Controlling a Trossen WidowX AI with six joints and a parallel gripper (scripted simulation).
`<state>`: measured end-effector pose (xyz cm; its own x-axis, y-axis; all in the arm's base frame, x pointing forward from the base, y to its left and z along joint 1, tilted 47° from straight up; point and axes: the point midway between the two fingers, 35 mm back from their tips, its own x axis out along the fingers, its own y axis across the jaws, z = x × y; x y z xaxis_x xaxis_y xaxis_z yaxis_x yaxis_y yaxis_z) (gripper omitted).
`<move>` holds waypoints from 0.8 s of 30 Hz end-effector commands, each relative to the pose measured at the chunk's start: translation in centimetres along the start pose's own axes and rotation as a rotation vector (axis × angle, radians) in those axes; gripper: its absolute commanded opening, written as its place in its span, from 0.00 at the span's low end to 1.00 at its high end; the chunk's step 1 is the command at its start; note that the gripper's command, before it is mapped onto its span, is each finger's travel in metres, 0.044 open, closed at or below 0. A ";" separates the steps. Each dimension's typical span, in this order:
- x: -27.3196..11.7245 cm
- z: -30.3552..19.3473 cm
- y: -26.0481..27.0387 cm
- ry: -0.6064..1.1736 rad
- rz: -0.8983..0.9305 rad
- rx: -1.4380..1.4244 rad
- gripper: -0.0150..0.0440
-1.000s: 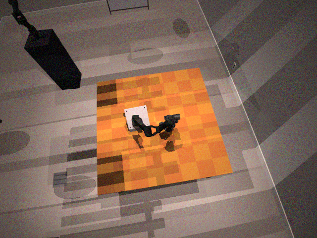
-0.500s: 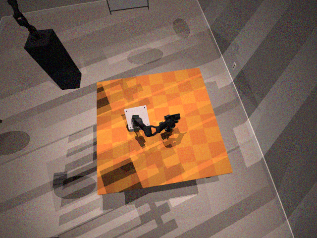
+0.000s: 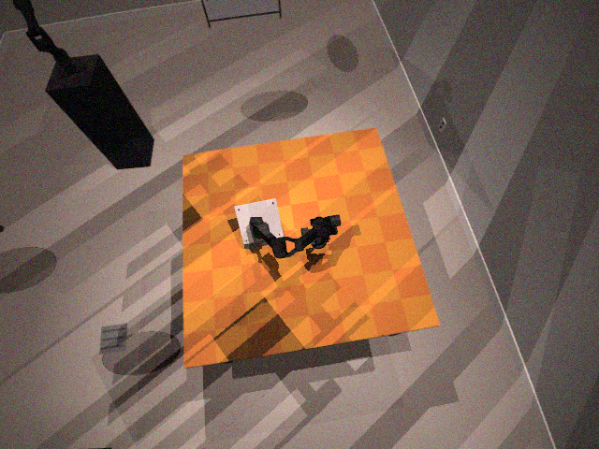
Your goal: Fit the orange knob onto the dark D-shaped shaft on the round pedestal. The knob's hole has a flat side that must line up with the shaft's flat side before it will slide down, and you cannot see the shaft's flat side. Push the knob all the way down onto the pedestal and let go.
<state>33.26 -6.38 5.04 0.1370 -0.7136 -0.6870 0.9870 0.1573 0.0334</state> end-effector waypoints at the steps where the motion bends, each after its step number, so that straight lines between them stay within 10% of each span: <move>1: 0.1 -0.1 0.1 -0.001 0.002 0.010 0.25; 24: -0.4 -0.1 -0.1 -0.001 0.002 0.010 0.25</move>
<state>33.06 -6.23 4.87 0.1348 -0.7138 -0.6873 0.9877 0.1525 0.0353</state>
